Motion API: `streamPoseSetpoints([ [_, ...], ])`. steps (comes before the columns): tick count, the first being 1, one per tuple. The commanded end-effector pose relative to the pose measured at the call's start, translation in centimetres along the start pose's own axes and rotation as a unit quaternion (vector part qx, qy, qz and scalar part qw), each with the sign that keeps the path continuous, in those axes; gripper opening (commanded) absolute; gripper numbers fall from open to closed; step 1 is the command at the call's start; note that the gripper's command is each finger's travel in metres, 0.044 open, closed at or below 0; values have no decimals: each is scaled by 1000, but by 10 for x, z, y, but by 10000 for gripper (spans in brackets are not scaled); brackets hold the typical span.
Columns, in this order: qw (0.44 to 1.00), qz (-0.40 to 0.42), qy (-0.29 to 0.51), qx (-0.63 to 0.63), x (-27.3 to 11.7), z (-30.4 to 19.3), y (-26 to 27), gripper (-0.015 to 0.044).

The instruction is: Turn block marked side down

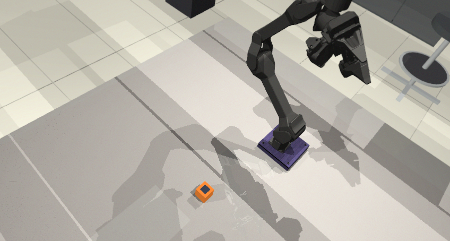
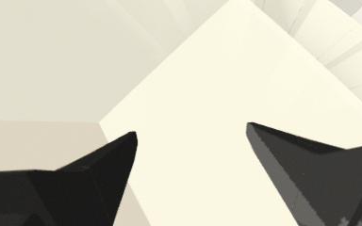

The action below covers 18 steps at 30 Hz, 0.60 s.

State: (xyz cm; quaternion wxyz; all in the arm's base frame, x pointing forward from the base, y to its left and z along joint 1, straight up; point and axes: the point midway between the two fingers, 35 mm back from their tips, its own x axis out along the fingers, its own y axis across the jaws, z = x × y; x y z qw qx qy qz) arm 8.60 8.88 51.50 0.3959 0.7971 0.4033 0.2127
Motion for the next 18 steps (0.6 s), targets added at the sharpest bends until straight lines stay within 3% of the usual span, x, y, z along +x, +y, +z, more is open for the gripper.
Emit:
streamPoseSetpoints([
  [1,1000,-1,-4,-7,2,0,-1,426],
  [5,985,-30,-82,-149,38,9,-21,440],
  [10,920,-115,-186,-325,92,48,-45,440],
  [18,838,-225,-288,-406,128,126,-59,440],
])
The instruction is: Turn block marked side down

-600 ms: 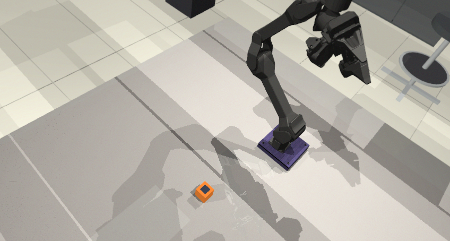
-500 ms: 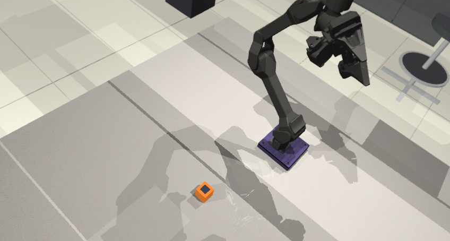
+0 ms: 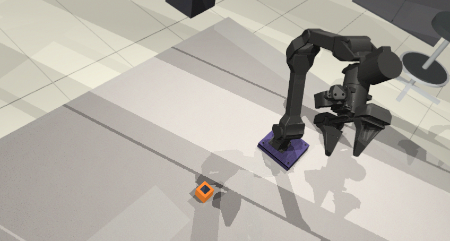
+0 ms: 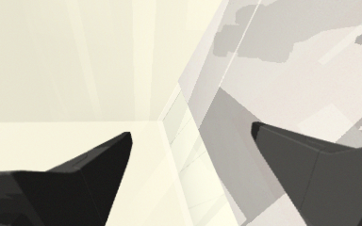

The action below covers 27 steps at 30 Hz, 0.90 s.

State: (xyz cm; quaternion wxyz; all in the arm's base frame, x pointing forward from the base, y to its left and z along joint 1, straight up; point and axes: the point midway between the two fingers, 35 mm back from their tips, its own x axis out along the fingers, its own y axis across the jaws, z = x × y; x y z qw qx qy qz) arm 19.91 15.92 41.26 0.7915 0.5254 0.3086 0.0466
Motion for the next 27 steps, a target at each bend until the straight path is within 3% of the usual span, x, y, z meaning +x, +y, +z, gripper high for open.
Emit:
streamPoseSetpoints([
  [1,996,-56,-16,-64,28,10,-17,440],
  [8,948,-229,-5,-220,101,61,-83,440],
  [15,867,-373,110,-312,141,126,-184,440],
  [23,794,-408,304,-333,138,179,-308,440],
  [27,790,-404,320,-332,138,182,-317,440],
])
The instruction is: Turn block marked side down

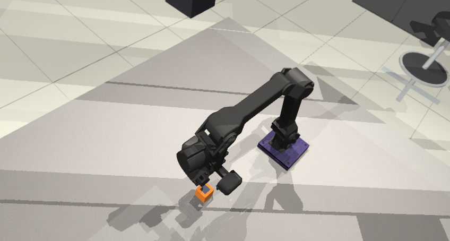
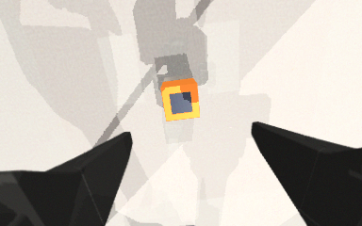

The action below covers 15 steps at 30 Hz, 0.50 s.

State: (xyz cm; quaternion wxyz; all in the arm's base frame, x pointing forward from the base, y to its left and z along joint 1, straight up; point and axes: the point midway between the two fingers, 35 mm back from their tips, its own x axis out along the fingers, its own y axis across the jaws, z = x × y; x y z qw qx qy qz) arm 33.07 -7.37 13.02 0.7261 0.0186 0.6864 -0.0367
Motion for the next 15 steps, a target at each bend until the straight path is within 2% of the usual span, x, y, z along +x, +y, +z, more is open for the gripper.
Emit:
streamPoseSetpoints([
  [1,1000,13,10,-21,4,-2,1,440],
  [4,1000,13,10,-21,7,-2,1,440],
  [7,1000,13,10,-21,37,-1,3,440],
  [15,1000,13,10,-21,53,0,4,440],
])
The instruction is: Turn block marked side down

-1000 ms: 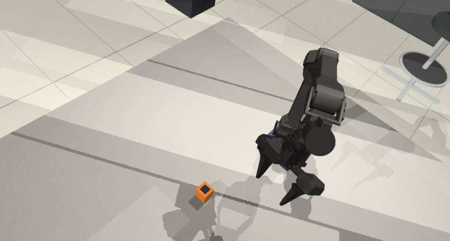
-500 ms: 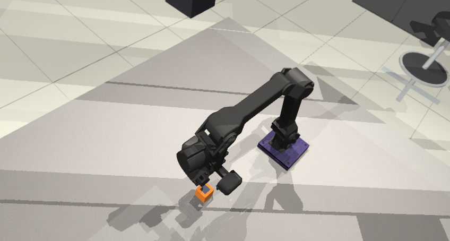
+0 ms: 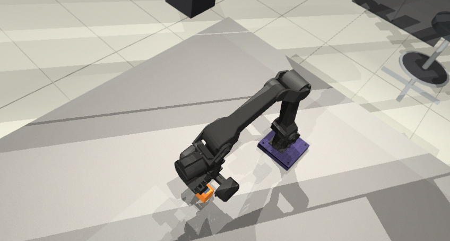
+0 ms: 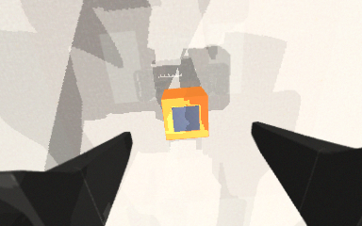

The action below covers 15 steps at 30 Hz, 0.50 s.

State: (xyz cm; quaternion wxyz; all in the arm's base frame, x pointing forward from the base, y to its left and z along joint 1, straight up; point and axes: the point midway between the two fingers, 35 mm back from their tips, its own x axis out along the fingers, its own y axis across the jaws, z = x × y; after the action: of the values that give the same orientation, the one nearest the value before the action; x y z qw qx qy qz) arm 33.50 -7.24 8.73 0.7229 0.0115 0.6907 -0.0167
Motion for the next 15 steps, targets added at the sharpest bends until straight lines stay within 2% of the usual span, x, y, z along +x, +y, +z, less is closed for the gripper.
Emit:
streamPoseSetpoints([
  [1,1000,4,4,-2,11,-1,2,440],
  [15,1000,4,4,-2,29,-1,2,440],
])
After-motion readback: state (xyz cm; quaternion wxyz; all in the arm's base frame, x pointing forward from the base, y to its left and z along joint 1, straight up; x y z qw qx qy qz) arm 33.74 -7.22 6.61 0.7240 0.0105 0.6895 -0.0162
